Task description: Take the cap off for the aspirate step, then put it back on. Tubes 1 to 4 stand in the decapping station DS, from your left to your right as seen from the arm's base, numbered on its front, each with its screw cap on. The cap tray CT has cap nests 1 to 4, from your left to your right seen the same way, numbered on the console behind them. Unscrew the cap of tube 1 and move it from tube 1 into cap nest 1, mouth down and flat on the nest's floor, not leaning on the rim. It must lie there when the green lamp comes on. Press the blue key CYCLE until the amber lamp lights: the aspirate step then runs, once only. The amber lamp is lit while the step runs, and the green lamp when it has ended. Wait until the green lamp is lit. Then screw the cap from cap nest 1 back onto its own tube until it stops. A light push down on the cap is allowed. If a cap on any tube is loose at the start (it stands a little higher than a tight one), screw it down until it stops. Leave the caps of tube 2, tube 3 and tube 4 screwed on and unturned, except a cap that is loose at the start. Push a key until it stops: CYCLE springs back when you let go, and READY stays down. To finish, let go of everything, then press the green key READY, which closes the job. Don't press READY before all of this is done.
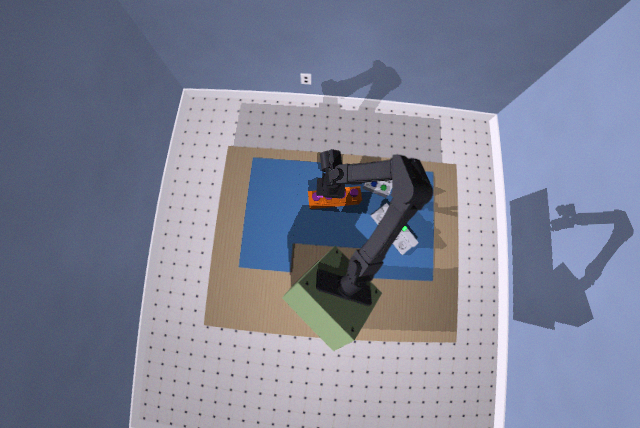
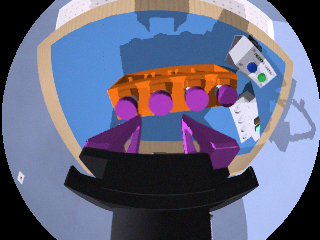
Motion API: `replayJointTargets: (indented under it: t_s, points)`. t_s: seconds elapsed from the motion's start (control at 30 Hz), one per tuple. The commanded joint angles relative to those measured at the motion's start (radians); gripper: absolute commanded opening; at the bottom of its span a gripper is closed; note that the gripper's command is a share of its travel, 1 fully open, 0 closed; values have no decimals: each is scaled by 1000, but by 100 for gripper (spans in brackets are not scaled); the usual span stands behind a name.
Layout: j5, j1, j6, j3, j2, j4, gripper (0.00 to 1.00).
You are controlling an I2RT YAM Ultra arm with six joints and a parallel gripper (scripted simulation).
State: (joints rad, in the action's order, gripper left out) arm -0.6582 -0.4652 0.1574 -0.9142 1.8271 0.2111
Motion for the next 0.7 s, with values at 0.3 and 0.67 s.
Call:
replayJointTargets:
  t_s: [0.3, 0.67]
  points:
    - [5, -3, -303, 0, 4, -14, 49]
    - [27, 47, -359, -4, 84, -122, 49]
